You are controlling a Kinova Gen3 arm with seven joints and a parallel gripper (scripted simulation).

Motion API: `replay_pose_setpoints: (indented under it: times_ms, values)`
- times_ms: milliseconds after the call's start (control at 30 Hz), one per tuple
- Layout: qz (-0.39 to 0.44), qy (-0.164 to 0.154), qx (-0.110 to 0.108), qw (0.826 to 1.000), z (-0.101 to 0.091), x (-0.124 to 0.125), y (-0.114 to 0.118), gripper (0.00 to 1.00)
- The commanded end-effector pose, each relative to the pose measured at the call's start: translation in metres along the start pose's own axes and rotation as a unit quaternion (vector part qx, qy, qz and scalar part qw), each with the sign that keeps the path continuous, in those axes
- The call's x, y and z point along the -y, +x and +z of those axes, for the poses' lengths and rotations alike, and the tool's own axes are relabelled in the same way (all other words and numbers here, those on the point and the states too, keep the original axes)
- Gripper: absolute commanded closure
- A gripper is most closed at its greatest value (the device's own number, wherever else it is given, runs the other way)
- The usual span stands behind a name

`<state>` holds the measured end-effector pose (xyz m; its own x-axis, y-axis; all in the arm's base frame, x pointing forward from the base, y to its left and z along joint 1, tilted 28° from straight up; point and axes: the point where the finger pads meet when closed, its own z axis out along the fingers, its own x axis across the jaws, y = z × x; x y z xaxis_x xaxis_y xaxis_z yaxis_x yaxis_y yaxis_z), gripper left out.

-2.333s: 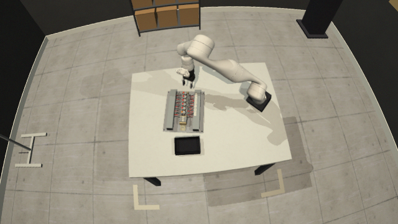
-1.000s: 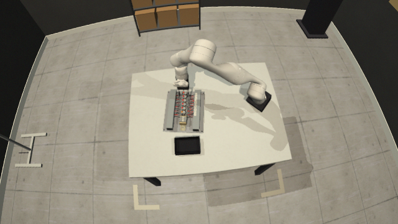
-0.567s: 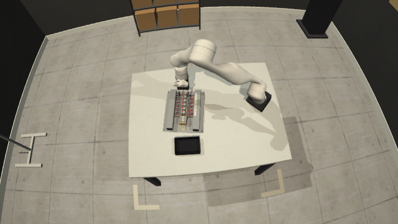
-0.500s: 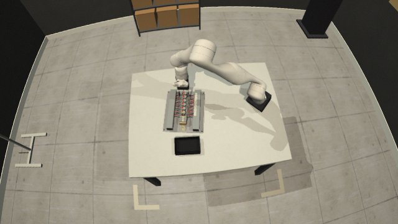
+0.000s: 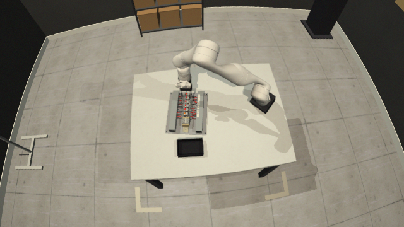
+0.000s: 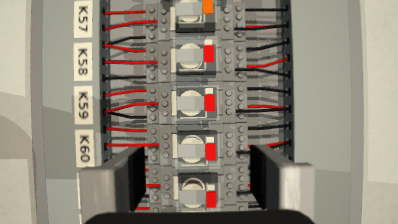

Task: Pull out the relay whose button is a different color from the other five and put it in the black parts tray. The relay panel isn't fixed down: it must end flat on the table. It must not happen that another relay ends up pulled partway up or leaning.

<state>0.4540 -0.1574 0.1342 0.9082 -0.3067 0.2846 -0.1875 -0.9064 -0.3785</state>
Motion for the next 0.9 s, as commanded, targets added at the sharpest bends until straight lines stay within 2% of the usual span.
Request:
replay_pose_setpoints:
  times_ms: [0,600,867]
  values:
    - [0.000,0.000,-0.001,1.000,-0.001,0.000,0.001,0.02]
    - [0.000,0.000,-0.001,1.000,-0.001,-0.001,0.001,0.02]
    - [0.000,0.000,-0.001,1.000,-0.001,-0.027,0.001,0.02]
